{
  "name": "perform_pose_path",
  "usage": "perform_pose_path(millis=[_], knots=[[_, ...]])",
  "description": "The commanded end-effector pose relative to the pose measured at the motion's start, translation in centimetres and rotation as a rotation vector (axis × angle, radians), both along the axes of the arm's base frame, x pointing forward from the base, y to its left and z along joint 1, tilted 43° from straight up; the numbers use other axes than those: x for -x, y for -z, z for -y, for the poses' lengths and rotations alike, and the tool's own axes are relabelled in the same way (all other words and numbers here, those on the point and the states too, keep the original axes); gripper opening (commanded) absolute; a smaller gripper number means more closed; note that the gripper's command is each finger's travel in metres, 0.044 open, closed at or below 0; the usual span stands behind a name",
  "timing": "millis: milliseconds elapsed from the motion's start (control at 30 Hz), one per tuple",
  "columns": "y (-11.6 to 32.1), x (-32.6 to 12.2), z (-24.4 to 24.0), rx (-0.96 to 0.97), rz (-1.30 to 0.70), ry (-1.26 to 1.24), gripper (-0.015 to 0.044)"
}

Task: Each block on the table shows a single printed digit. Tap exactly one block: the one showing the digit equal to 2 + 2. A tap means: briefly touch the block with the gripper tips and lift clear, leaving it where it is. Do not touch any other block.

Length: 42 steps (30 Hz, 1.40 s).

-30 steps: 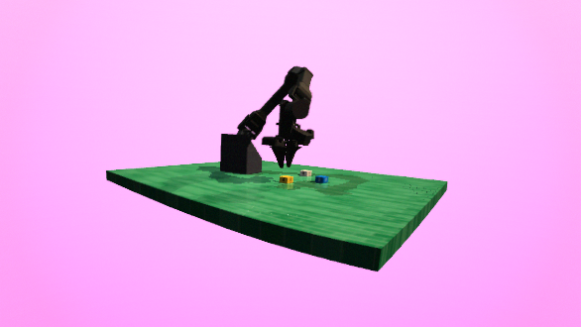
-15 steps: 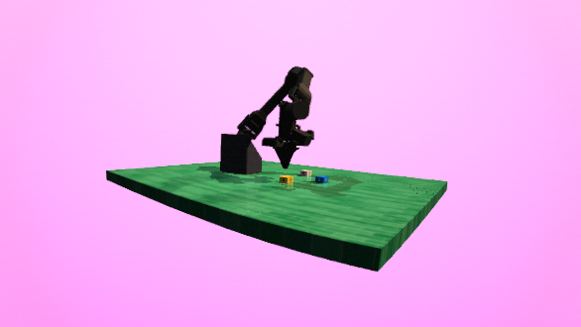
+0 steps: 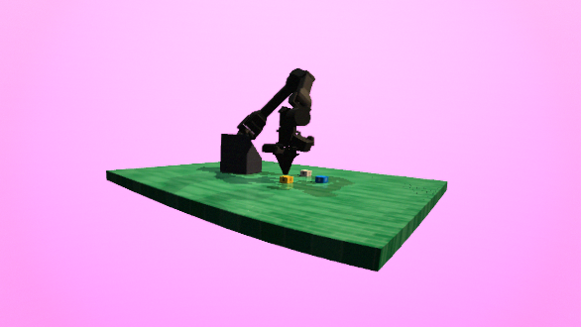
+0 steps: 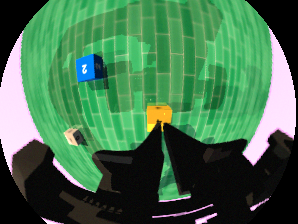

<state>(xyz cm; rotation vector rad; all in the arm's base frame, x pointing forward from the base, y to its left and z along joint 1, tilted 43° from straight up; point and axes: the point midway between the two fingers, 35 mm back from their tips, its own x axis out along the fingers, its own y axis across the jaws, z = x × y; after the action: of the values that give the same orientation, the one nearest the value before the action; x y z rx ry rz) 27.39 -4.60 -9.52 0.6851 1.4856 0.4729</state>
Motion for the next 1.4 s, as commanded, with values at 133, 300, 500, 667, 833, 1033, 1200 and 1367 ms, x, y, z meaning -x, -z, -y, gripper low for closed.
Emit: perform_pose_path(millis=[133, 300, 500, 667, 833, 1033, 1200, 1367], knots=[[0.7, 0.1, -0.8, -0.009, -0.005, 0.005, 0.0020], [0.4, 0.1, -0.3, -0.003, -0.003, 0.002, 0.0020], [-1.5, 0.2, 1.2, -0.007, -0.005, 0.006, 0.0020], [-5.1, -1.3, -0.3, 0.003, -0.007, 0.008, 0.0125], [-12.2, -2.7, -4.0, 0.011, -0.007, 0.011, 0.0256], [-20.0, -1.7, -9.0, 0.001, -0.006, 0.010, 0.0400], [-25.2, 0.7, -12.4, -0.018, -0.007, 0.006, 0.0400], [-25.3, 0.9, -12.5, -0.018, -0.007, 0.005, 0.0400]])
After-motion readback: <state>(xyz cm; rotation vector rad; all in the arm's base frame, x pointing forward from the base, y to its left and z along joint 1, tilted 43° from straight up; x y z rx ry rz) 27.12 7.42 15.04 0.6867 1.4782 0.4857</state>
